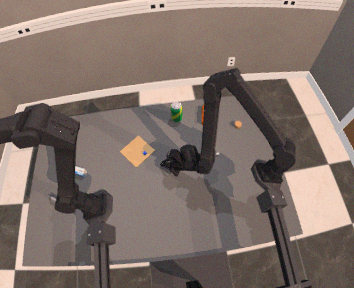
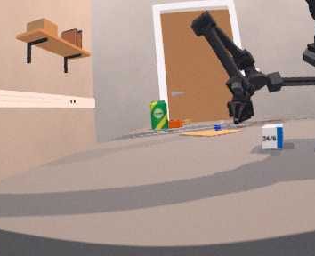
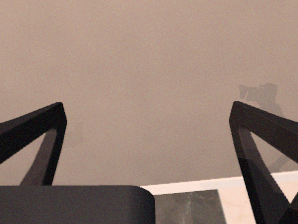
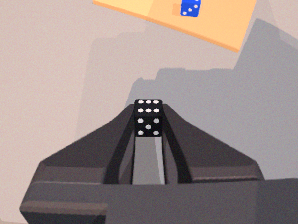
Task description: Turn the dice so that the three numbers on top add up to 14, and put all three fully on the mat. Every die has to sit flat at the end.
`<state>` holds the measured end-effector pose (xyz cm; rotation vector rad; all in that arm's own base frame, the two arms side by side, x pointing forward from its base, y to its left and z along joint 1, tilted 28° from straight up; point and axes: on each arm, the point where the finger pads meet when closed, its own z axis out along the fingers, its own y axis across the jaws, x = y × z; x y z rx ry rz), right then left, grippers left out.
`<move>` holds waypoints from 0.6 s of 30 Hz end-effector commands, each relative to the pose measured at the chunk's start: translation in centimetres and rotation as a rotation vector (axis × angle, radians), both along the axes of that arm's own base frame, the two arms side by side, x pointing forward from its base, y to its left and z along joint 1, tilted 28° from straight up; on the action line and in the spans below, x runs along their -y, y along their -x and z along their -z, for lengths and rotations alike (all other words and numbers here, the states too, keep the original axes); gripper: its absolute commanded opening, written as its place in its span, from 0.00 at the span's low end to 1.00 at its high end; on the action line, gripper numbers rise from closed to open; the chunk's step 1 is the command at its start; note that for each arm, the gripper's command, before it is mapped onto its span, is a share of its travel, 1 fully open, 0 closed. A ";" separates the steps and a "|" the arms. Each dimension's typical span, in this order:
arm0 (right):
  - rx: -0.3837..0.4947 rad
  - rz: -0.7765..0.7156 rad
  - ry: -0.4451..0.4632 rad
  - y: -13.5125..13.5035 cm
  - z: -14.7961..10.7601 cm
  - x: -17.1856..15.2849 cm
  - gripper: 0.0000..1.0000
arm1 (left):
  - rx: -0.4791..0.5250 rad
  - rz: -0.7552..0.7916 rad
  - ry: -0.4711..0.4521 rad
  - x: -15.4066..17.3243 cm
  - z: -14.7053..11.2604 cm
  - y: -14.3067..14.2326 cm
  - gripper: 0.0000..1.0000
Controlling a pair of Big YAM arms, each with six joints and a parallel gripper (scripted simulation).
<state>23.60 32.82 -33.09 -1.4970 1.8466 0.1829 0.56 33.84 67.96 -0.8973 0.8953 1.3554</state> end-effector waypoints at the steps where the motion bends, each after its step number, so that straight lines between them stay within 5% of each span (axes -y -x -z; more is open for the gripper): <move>1: 0.009 -0.008 -0.008 0.1 0.1 -0.1 0.11 | -0.012 -0.009 -0.054 1.7 -1.7 0.3 1.00; 18: 0.012 0.003 -0.010 -0.6 0.9 0.5 0.11 | -0.012 -0.009 -0.054 1.7 -1.7 0.3 1.00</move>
